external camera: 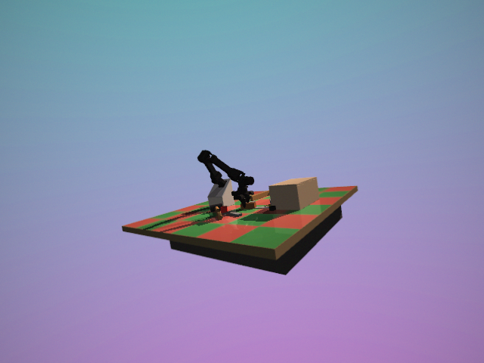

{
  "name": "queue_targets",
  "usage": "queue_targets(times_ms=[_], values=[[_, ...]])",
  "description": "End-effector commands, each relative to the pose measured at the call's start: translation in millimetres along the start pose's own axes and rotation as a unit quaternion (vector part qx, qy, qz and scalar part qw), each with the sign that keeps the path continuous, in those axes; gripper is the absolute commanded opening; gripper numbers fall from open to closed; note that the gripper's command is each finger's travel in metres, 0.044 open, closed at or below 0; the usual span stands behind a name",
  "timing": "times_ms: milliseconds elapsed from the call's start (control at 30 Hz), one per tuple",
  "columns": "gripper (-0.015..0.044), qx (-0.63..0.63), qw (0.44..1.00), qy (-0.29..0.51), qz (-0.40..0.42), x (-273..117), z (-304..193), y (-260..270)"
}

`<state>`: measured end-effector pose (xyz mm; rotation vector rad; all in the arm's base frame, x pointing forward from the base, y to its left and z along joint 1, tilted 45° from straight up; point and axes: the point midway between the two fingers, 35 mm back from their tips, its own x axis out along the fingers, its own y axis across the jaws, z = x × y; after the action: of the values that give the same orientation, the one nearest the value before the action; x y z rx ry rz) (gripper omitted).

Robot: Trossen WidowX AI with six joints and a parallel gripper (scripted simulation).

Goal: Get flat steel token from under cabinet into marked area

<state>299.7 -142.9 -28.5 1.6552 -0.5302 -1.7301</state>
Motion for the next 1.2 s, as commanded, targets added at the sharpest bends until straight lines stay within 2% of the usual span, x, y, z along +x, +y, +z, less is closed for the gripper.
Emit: queue_targets(times_ms=[0,1167], values=[[0.0,0.006,1.0,0.005,0.001,0,-10,2],[0.0,0.007,1.0,0.005,0.001,-1,-47,2]])
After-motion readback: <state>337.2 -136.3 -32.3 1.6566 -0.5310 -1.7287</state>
